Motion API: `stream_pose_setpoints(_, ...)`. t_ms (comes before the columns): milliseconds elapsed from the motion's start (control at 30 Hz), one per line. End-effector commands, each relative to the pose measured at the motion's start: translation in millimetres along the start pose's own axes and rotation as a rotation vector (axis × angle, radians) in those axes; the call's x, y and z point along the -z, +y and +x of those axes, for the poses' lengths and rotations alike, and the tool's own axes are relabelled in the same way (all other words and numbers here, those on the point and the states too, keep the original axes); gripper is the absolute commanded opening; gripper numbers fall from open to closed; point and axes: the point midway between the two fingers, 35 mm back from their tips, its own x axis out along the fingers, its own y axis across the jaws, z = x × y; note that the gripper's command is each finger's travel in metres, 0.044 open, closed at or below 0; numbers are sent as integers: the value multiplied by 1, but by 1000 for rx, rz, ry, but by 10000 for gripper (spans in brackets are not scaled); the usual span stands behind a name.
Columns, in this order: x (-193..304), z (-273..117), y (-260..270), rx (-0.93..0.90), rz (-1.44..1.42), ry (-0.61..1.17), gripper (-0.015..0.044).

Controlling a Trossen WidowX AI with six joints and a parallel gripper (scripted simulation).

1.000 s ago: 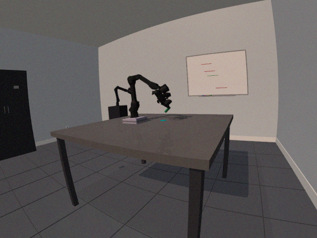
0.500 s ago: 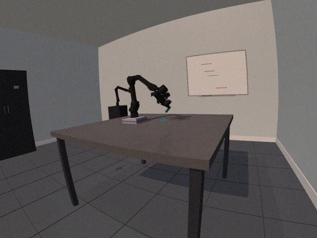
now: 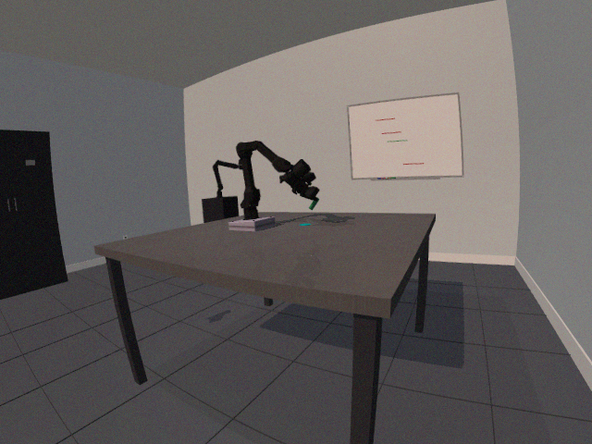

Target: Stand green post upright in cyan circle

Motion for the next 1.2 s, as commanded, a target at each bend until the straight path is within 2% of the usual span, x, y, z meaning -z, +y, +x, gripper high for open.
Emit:
stream_pose_setpoints(0, 0, -2, 0, -4, 0, -33, 23)
stream_pose_setpoints(1167, 4, -18, 3, -30, -40, -249, 23)
